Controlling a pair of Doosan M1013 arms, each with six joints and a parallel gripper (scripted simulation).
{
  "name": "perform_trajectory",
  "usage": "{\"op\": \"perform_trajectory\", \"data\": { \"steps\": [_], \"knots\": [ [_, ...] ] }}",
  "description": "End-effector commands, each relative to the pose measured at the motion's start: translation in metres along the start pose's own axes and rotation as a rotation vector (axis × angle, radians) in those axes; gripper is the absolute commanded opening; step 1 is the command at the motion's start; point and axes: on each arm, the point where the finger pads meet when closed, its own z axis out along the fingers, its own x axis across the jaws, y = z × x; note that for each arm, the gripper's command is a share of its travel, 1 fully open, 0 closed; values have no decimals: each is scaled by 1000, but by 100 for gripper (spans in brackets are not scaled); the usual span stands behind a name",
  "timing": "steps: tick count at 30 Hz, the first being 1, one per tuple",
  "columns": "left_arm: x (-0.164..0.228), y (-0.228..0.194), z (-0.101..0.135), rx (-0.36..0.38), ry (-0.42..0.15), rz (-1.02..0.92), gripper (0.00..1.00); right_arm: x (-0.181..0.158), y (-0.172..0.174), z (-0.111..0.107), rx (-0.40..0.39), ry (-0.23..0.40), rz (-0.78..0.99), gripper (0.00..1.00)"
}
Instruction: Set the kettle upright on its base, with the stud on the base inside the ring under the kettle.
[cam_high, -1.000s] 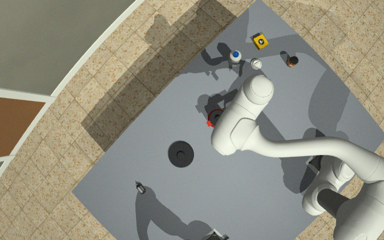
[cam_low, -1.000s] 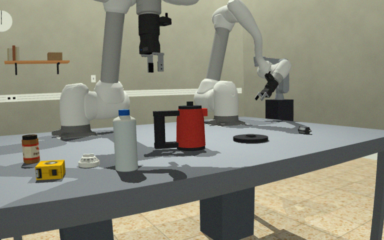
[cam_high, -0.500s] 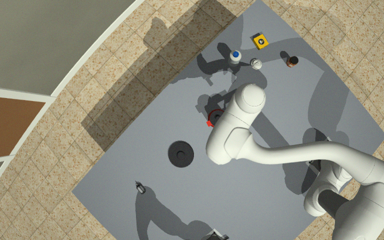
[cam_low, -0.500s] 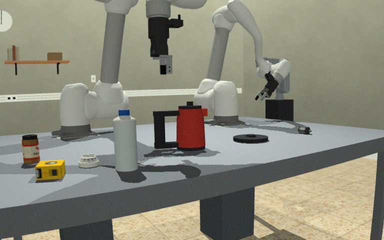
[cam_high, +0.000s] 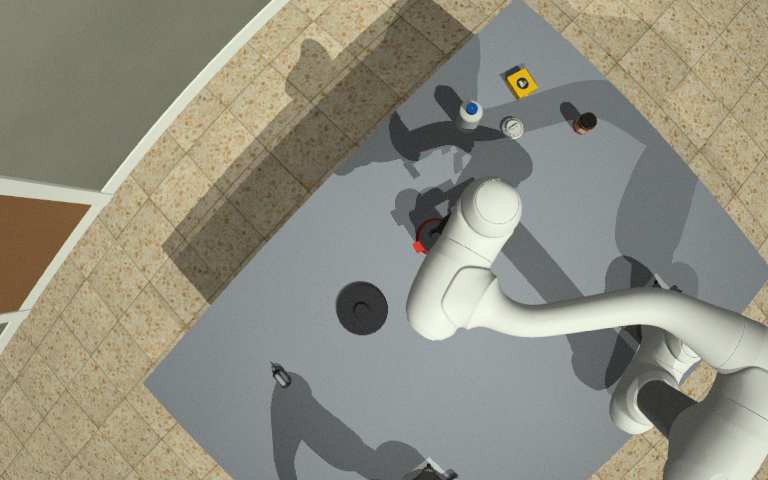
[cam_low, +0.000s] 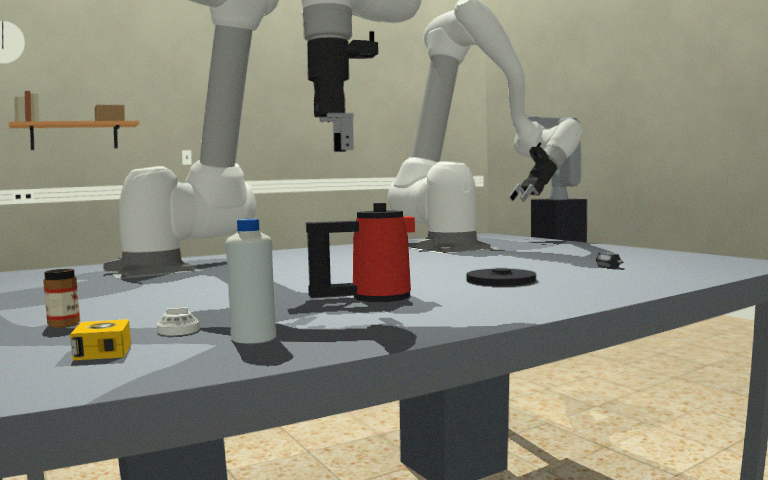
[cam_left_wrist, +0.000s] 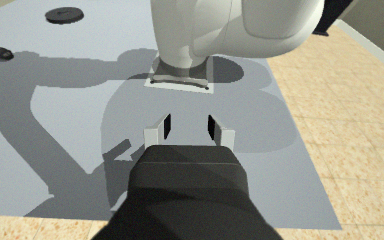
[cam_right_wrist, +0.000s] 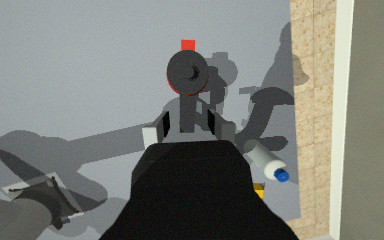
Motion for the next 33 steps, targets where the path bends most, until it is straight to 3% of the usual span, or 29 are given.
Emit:
{"op": "perform_trajectory", "data": {
  "steps": [1, 33],
  "knots": [
    [0, 0, 0, -1, 0, 0, 100, 0, -2, 0, 1, 1, 20, 100],
    [0, 0, 0, -1, 0, 0, 100, -1, -7, 1, 1, 1, 59, 100]
  ]
}}
